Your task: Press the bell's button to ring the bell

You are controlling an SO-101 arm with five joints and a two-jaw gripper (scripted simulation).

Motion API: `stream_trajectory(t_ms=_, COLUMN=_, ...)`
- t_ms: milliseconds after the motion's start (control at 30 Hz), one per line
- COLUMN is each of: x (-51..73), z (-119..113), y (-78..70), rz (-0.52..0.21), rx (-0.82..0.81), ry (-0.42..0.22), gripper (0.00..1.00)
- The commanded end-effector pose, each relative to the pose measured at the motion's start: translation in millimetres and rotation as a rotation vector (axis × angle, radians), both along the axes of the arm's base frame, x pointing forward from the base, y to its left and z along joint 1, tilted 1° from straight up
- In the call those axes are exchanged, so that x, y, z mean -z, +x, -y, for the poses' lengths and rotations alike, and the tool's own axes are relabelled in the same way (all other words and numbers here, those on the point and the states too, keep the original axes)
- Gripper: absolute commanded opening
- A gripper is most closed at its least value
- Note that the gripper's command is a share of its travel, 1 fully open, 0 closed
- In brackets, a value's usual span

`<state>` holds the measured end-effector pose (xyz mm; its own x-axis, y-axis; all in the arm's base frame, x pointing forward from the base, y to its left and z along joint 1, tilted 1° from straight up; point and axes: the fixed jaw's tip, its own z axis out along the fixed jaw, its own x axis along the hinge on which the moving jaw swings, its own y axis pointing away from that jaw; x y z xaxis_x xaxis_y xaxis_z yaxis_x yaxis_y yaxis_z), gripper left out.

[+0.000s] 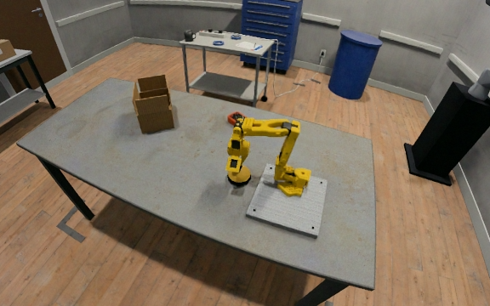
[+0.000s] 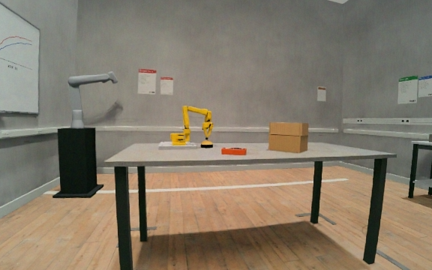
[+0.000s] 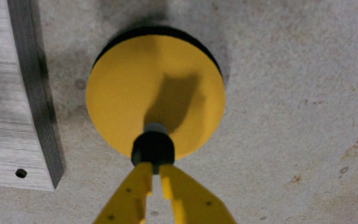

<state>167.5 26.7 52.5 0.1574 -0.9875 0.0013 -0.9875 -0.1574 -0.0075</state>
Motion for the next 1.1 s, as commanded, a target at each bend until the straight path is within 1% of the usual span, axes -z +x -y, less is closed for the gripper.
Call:
stream_trajectory(t_ms=0, x=5.2, z=-0.3, y=-3.3, rz=-0.025, rx=-0.011, ry=-0.003, gripper=0.00)
stream_trajectory(t_ms=1067, x=10.7, z=-0.3, y=-3.3, rz=-0.025, rx=-0.011, ry=-0.003, gripper=0.00)
